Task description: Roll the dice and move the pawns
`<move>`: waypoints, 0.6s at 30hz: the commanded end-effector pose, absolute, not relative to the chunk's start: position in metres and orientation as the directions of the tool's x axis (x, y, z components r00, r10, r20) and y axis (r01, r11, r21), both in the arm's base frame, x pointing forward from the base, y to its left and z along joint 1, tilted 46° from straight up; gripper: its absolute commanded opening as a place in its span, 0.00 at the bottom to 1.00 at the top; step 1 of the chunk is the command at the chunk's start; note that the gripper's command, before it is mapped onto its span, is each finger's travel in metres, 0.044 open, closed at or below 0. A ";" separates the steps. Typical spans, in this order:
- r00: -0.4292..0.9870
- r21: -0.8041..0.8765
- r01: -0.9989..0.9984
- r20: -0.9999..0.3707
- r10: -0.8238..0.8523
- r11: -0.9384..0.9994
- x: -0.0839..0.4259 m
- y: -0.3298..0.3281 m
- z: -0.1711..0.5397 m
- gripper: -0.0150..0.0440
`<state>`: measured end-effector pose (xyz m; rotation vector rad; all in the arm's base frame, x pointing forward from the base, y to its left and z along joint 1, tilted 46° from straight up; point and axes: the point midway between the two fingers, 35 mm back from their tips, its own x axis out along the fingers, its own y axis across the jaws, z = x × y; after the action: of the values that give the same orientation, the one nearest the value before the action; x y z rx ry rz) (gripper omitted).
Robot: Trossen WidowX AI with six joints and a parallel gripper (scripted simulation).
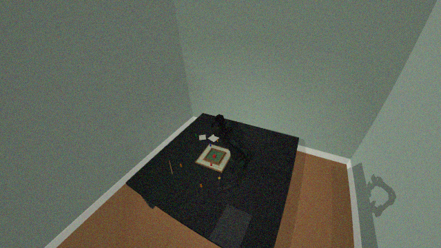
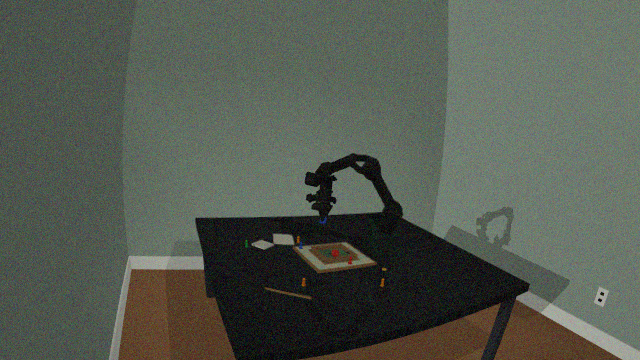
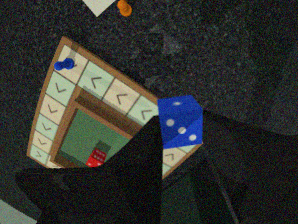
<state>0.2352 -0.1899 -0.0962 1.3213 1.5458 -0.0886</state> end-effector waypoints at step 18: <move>0.167 0.239 0.971 -0.716 0.678 0.013 0.262 -0.118 -0.049 0.25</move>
<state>0.2525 -0.1277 -0.0567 1.6734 1.5832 -0.4587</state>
